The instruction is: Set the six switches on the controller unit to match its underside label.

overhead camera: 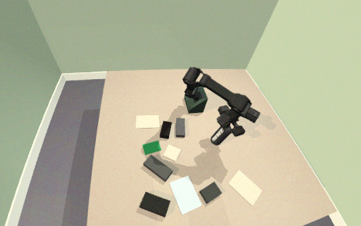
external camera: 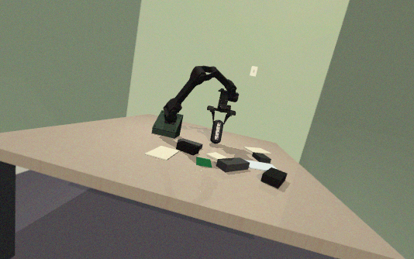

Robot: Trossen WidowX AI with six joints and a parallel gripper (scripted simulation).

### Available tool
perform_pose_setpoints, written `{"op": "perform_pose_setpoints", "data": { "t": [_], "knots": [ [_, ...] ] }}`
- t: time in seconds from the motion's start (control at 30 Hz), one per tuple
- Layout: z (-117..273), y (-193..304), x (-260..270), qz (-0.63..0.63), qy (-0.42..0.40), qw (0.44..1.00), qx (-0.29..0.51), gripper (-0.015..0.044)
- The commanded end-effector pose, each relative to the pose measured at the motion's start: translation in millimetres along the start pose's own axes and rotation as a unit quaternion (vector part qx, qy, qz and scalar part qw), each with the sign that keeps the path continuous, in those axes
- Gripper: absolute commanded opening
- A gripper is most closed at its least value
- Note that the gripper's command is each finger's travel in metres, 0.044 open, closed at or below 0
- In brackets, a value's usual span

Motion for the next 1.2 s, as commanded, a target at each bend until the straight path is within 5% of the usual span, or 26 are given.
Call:
{"op": "perform_pose_setpoints", "data": {
  "t": [0.0,1.17],
  "knots": [
    [-1.8,-6.3,1.3,0.001,0.0,1.0,-0.007,0.0337],
    [-0.2,-9.6,1.3,0.001,0.0,1.0,-0.007,0.0338]
  ]
}}
Point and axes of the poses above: the point midway between the two fingers, 35 mm back from their tips, its own z axis back along the fingers, its own x axis across the jaws, y = z × x, the point moved 8 cm from there along z, back along the fingers, and after that the axes turned 3 degrees about -z, right-handed, at the moved point
